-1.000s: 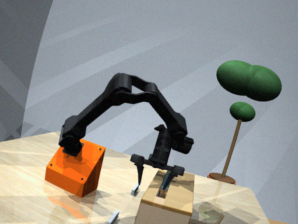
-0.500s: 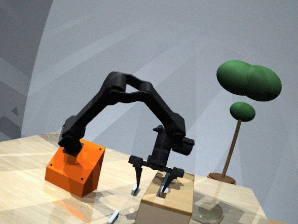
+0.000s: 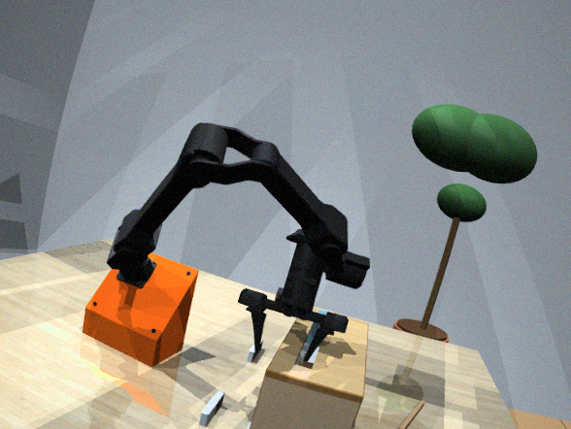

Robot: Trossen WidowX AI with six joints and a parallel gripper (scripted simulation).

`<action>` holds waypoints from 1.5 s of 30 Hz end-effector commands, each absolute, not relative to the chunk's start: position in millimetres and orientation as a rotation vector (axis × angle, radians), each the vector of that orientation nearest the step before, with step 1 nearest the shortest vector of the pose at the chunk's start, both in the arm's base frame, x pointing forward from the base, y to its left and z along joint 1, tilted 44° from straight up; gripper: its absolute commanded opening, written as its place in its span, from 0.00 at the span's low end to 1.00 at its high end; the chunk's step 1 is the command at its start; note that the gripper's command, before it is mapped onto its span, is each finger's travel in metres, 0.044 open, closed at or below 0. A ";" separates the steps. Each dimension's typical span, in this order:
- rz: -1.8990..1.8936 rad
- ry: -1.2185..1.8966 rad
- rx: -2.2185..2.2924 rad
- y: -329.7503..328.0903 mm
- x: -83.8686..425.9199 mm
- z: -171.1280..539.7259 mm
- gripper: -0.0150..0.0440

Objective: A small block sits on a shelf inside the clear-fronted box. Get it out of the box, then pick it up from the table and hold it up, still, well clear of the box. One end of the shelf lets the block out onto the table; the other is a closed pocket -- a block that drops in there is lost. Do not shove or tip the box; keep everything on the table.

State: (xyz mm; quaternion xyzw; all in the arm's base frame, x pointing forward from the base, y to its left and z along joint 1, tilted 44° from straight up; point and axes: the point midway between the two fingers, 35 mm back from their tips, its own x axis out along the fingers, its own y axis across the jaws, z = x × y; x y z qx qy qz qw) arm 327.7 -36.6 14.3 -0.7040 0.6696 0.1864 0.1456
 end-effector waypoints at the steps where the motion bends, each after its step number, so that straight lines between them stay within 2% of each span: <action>1: 0.534 1.938 -2.025 -44.9 326.8 19.7 0.93; 45: 0.532 1.940 -2.027 -95.3 332.5 68.2 0.93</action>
